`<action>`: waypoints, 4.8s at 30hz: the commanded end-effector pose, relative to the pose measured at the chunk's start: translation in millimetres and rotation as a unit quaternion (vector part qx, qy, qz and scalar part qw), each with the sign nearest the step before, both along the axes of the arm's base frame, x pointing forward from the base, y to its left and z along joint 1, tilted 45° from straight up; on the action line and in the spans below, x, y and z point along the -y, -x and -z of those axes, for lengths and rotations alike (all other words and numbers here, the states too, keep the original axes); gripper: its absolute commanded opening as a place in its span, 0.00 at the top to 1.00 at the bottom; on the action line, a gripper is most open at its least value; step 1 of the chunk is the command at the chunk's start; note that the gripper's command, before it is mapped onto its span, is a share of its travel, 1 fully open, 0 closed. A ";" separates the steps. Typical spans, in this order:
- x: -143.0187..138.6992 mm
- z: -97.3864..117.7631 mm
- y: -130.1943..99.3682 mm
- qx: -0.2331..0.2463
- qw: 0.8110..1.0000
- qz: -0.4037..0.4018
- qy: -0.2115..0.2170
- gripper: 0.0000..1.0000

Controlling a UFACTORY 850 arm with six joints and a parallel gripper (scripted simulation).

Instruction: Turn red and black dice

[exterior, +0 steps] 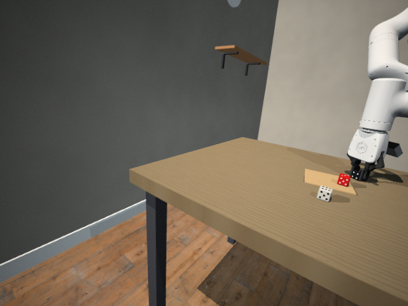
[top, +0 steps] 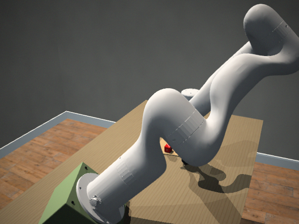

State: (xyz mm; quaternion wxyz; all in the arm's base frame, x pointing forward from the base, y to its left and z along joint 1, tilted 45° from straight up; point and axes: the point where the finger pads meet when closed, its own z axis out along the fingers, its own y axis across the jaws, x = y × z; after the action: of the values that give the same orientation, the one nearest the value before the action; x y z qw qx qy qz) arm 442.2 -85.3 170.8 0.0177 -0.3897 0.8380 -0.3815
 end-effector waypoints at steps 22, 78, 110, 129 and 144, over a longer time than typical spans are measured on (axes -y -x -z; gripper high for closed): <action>-0.2 -0.3 -0.3 0.000 1.000 0.000 0.000 0.73; -60.7 -78.7 11.8 -0.144 0.973 -0.163 0.075 0.73; -53.4 -93.5 -27.1 -0.389 0.782 -0.442 0.204 0.73; -47.2 -102.4 -49.3 -0.500 0.600 -0.567 0.262 0.73; -45.0 -105.2 -56.1 -0.528 0.535 -0.598 0.278 0.73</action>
State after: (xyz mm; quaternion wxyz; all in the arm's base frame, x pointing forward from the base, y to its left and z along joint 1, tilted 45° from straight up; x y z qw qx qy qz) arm 497.6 -40.5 275.3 -0.3122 -0.9155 0.1225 -0.2223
